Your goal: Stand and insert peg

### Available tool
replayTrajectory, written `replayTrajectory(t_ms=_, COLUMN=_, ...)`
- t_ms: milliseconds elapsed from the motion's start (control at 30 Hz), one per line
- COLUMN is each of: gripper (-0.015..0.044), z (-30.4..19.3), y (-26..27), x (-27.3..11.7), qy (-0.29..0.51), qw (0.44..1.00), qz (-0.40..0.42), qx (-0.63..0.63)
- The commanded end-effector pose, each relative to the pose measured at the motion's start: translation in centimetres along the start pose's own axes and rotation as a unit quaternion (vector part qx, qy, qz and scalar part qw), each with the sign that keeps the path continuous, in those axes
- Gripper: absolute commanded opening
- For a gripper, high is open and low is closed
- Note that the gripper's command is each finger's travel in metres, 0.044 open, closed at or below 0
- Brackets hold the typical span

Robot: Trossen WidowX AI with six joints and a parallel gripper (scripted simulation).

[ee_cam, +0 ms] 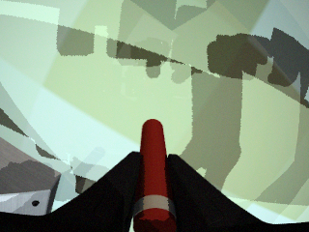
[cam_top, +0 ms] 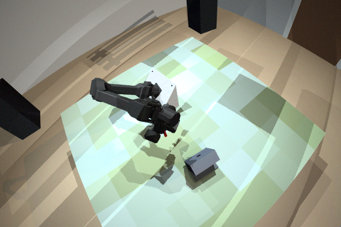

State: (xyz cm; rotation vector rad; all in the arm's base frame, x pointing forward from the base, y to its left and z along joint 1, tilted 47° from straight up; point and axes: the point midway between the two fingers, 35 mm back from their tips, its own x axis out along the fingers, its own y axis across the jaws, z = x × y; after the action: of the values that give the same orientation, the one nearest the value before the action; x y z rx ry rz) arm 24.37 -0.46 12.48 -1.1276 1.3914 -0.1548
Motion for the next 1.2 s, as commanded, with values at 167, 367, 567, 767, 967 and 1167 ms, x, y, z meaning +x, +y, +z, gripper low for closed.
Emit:
replayTrajectory(t_ms=167, gripper=0.0000, z=0.9, y=0.7, x=0.5, qy=-0.018, qw=1.000, qz=-0.005, qx=-0.024)
replayTrajectory(t_ms=367, gripper=0.0000, z=1.5, y=1.0, x=0.8, qy=-0.032, qw=0.999, qz=-0.010, qx=-0.036)
replayTrajectory(t_ms=567, gripper=0.0000, z=2.1, y=1.3, x=1.0, qy=-0.046, qw=0.998, qz=-0.016, qx=-0.048)
replayTrajectory(t_ms=767, gripper=0.0000, z=2.7, y=1.6, x=1.2, qy=-0.060, qw=0.996, qz=-0.022, qx=-0.060)
replayTrajectory(t_ms=967, gripper=0.0000, z=3.3, y=1.8, x=1.4, qy=-0.074, qw=0.994, qz=-0.028, qx=-0.071)
replayTrajectory(t_ms=1167, gripper=0.0000, z=3.8, y=2.1, x=1.6, qy=-0.087, qw=0.992, qz=-0.035, qx=-0.083)
